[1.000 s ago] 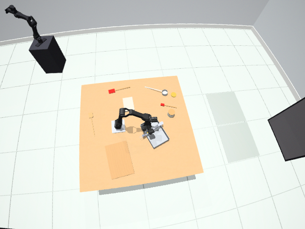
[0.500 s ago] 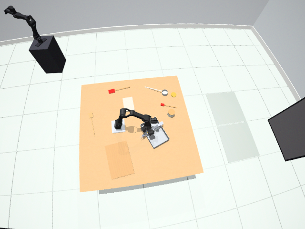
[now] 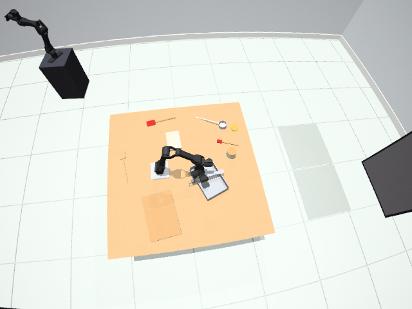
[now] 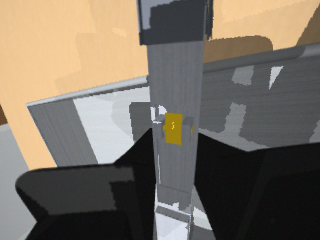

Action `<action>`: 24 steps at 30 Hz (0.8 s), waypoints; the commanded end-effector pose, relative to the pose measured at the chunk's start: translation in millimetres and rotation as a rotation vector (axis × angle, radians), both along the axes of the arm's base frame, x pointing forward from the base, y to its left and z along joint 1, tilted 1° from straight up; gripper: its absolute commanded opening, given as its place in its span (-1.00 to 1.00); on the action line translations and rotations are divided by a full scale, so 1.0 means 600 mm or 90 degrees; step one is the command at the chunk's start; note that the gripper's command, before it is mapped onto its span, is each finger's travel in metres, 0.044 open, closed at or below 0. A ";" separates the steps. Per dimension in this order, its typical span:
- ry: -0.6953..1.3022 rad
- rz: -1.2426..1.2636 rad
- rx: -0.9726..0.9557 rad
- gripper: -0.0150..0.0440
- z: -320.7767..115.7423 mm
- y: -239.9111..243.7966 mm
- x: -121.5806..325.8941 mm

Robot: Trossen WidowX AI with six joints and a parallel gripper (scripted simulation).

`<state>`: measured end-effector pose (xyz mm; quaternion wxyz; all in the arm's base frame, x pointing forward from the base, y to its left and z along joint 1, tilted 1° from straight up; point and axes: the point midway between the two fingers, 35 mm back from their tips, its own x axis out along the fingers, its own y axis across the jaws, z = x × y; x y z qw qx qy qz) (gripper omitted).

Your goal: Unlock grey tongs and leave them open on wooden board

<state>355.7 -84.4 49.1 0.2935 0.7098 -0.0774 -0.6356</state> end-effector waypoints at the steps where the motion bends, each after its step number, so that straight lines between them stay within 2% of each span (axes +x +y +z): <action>1: -0.001 0.000 0.001 -0.33 0.001 0.000 0.000; 2: -0.001 0.000 0.001 -0.35 0.001 0.000 0.000; 9: 0.000 0.000 0.001 -0.97 0.013 0.000 0.002; 16: 0.003 0.003 0.004 -1.00 0.125 0.000 -0.001; 24: 0.003 0.003 0.004 -1.00 0.129 0.000 -0.002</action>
